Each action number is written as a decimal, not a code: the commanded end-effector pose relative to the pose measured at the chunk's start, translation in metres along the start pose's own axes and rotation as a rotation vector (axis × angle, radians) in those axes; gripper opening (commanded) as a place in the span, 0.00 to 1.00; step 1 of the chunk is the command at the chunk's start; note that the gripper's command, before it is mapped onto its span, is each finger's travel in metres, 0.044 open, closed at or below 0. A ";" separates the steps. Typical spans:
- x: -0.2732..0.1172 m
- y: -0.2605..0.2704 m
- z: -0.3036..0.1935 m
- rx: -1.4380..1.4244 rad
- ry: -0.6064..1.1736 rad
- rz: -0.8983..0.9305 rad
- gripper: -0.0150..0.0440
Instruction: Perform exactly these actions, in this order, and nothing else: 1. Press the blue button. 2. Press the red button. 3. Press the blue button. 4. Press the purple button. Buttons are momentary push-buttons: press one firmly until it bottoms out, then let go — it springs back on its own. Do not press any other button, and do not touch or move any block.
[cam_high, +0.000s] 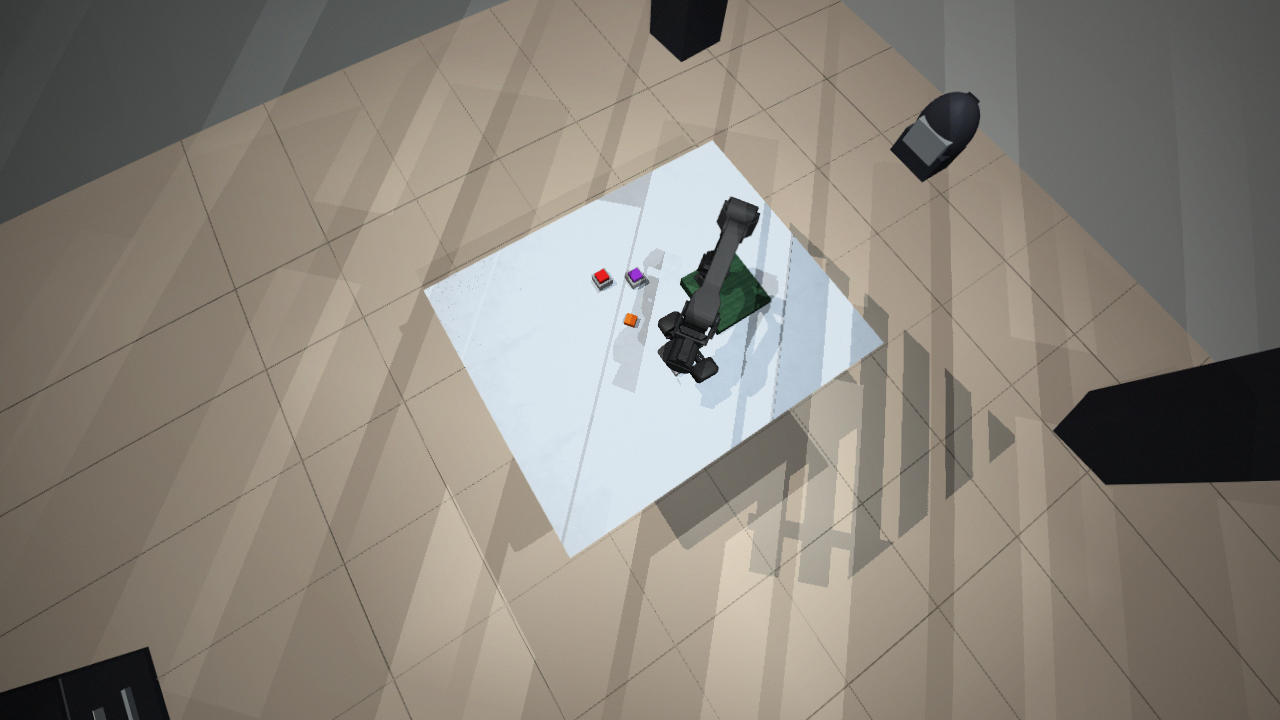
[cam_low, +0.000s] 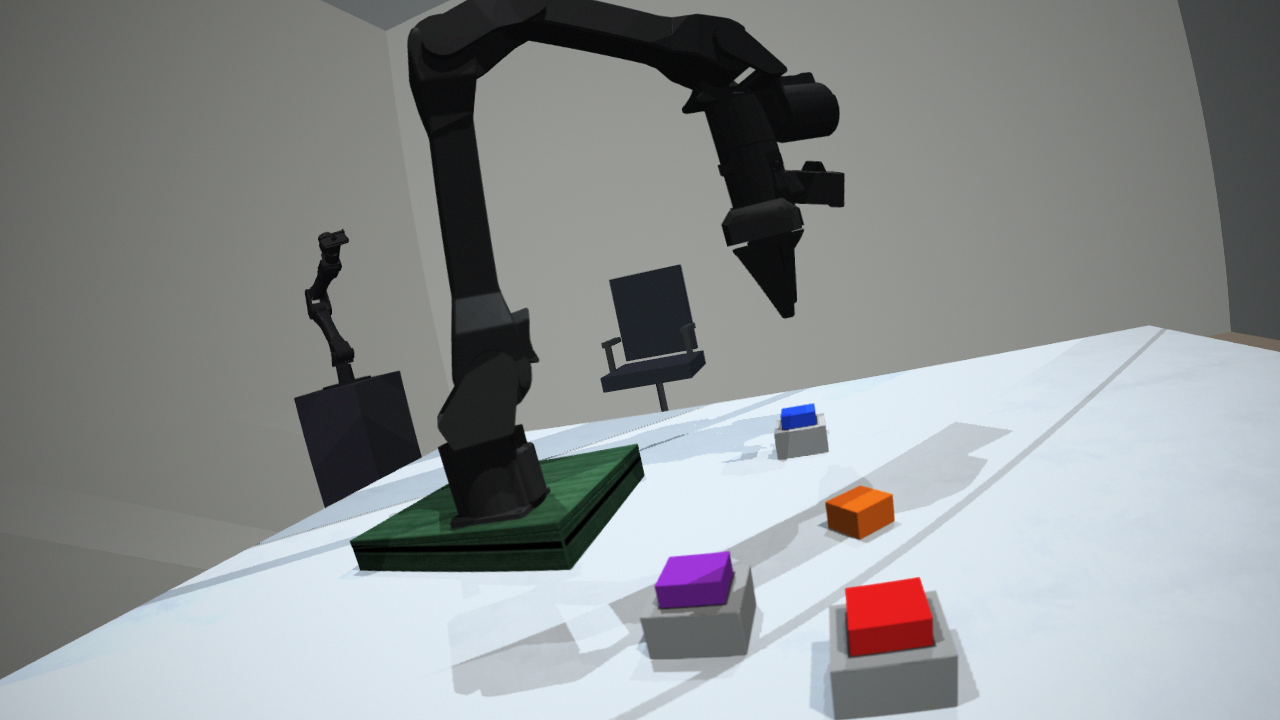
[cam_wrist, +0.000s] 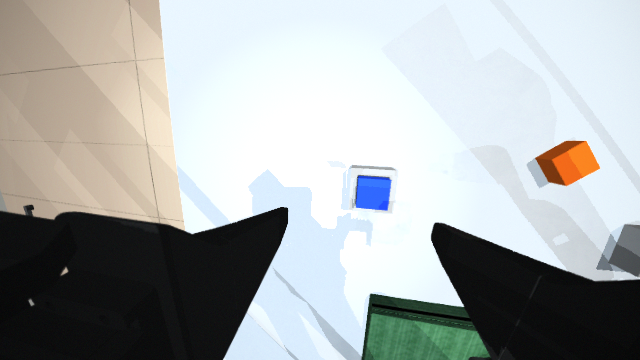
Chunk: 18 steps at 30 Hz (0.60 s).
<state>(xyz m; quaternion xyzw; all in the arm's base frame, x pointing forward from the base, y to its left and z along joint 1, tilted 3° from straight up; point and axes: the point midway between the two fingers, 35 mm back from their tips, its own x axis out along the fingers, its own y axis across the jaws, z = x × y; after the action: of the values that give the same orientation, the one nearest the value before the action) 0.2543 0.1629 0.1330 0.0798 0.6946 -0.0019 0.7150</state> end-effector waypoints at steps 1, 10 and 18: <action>0.004 -0.015 -0.007 -0.031 0.048 -0.074 0.93; 0.055 -0.019 -0.009 -0.031 0.048 -0.073 0.71; 0.065 -0.020 -0.010 -0.031 0.048 -0.073 0.35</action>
<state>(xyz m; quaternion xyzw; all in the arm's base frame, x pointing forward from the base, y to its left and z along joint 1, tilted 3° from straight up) 0.2427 0.1516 0.0667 0.0426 0.7179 -0.0154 0.6946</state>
